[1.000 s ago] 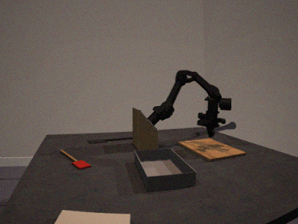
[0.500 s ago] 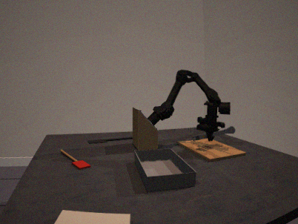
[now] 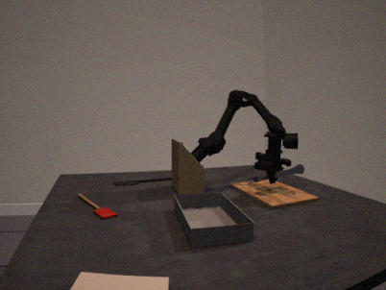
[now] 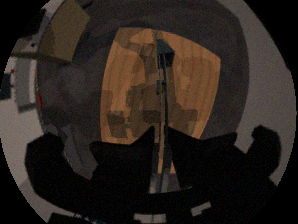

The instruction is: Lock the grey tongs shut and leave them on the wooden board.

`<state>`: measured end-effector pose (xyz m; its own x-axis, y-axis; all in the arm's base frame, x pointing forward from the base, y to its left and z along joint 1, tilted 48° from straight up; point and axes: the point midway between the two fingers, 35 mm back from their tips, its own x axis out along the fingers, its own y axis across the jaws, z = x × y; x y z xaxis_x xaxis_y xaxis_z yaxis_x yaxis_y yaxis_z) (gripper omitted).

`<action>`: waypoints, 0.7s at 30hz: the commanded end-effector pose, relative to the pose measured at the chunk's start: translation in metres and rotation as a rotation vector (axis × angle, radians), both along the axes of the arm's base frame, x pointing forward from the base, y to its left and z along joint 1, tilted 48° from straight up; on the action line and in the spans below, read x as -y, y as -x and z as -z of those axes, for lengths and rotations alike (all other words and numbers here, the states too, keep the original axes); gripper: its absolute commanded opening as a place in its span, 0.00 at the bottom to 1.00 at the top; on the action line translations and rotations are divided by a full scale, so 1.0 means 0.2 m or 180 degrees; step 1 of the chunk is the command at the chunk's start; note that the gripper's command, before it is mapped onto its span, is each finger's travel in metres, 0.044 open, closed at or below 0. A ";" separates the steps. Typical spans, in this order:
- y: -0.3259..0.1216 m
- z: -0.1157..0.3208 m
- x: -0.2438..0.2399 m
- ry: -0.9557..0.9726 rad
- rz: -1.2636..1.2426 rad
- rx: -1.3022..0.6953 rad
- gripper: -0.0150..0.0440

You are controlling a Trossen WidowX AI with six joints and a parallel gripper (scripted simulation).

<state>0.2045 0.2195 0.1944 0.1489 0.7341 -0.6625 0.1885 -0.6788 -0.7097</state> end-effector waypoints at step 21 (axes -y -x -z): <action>0.11 -0.06 -0.01 0.0040 -0.0011 -0.0007 1.00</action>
